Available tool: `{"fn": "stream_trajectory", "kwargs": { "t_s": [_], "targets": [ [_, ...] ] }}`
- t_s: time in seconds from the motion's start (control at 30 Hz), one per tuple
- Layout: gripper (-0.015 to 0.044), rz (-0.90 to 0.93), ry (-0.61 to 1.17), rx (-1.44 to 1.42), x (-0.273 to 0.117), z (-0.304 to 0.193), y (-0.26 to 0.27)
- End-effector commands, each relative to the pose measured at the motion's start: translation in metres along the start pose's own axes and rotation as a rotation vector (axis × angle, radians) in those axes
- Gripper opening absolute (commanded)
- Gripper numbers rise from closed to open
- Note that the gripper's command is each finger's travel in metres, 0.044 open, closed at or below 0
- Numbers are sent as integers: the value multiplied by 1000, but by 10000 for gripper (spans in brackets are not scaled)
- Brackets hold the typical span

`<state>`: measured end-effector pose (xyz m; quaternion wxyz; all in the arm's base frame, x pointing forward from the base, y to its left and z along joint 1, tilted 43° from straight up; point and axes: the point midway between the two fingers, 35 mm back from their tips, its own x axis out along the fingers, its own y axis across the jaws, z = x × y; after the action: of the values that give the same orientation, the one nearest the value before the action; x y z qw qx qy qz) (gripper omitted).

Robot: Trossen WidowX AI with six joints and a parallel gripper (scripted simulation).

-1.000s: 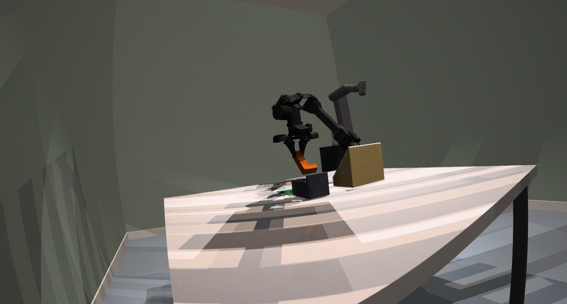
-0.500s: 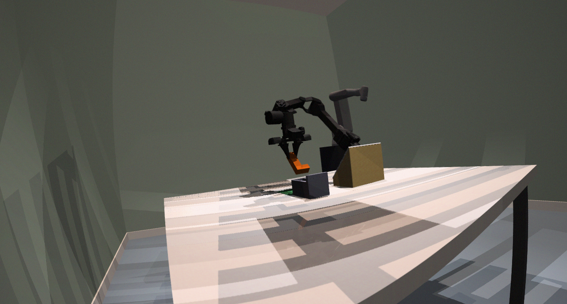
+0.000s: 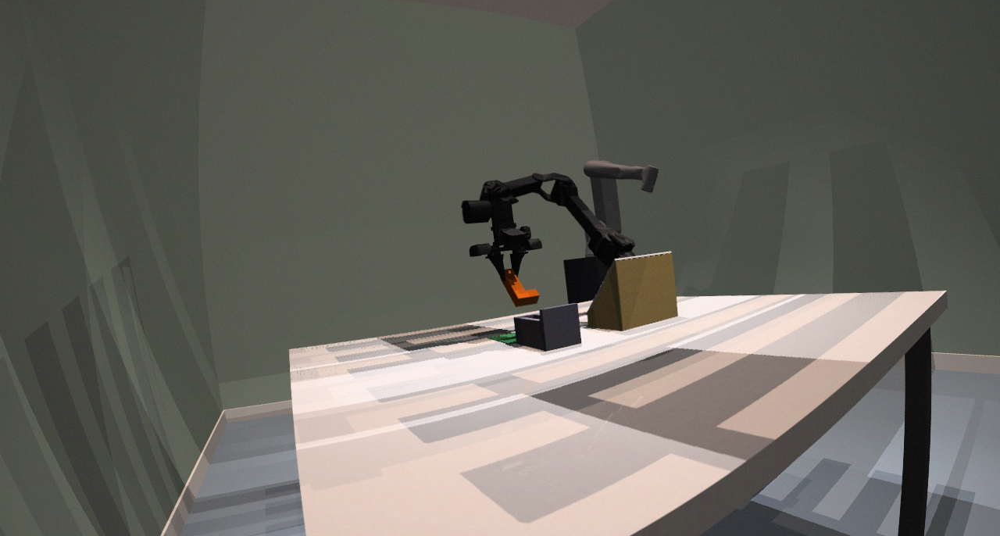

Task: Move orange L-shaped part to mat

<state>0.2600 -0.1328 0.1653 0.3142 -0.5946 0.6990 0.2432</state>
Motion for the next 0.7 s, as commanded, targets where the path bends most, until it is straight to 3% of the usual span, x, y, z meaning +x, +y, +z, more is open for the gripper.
{"fn": "stream_trajectory", "kwargs": {
  "t_s": [0.0,0.67],
  "targets": [
    [0,-6,2,2,2,-3,-1],
    [0,-6,3,2,32,-3,-1]
  ]
}}
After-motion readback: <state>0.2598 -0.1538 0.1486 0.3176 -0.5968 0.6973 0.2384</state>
